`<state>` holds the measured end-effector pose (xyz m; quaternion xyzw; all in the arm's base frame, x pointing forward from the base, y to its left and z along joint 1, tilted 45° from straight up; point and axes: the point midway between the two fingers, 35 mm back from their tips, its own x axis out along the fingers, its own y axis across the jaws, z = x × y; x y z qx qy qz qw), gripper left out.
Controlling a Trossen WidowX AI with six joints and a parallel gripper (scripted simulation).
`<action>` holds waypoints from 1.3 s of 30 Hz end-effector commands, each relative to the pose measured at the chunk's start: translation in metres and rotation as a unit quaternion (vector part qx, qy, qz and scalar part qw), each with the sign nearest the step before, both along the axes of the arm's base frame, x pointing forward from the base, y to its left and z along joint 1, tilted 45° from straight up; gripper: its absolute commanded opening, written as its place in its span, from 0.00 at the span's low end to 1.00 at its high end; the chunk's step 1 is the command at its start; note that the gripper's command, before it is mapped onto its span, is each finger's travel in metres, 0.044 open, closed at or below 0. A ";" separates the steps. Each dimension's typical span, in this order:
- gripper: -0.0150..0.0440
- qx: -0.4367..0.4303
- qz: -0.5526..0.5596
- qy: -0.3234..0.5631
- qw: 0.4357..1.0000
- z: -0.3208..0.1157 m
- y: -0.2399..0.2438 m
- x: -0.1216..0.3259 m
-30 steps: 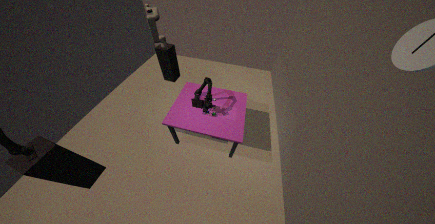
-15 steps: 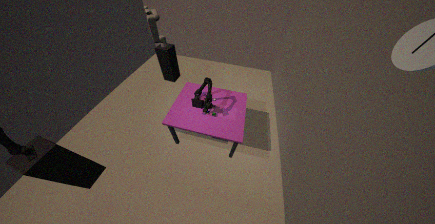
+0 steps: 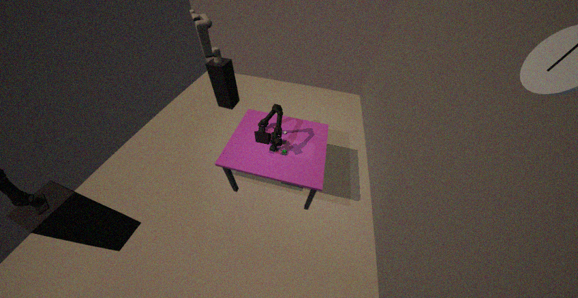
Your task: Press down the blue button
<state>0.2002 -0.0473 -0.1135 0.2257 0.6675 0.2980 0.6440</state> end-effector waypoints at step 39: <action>0.73 -0.028 -0.012 0.001 1.000 0.129 0.048 0.068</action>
